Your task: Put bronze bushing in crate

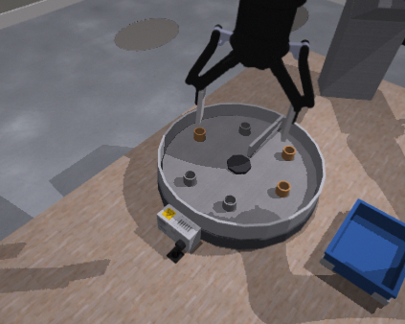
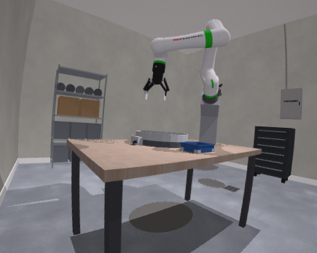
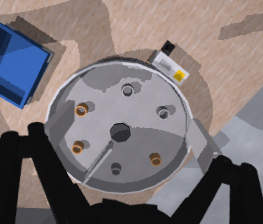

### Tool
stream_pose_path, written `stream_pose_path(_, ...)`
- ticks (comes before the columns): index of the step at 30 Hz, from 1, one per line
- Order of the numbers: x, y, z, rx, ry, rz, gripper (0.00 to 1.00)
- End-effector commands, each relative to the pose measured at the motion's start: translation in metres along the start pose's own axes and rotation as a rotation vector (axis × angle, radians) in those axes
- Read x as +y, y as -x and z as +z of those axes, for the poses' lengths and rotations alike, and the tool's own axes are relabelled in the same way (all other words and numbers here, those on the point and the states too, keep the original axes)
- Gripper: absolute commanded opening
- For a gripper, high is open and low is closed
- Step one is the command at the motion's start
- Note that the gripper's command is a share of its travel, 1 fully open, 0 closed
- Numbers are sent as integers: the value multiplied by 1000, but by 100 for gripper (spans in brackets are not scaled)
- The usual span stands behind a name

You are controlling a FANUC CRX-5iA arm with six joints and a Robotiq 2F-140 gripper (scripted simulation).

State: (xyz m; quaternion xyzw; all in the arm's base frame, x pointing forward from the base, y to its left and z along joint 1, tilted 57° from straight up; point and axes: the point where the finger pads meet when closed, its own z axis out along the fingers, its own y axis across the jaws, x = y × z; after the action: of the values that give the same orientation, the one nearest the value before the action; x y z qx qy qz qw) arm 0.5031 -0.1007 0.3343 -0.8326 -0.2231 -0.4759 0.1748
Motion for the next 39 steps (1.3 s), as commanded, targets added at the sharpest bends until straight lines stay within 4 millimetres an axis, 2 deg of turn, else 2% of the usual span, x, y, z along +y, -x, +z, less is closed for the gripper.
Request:
stream_pose_path(1,0,0,0,0,0,0,100)
stream_pose_path(18,0,1,0,0,0,5,100)
stream_pose_path(19,-1,8,4,0,-2,36,100)
stream_pose_path(21,-5,40,20,-3,-9,186,100)
stream_pose_path(32,-36,144,63,-26,-16,669,100)
stream_pose_path(34,-36,144,63,-26,-16,669,100)
stream_pose_path(35,-48,172,72,-36,-13,797,100)
stream_pose_path(39,-63,201,81,-47,-8,937,100)
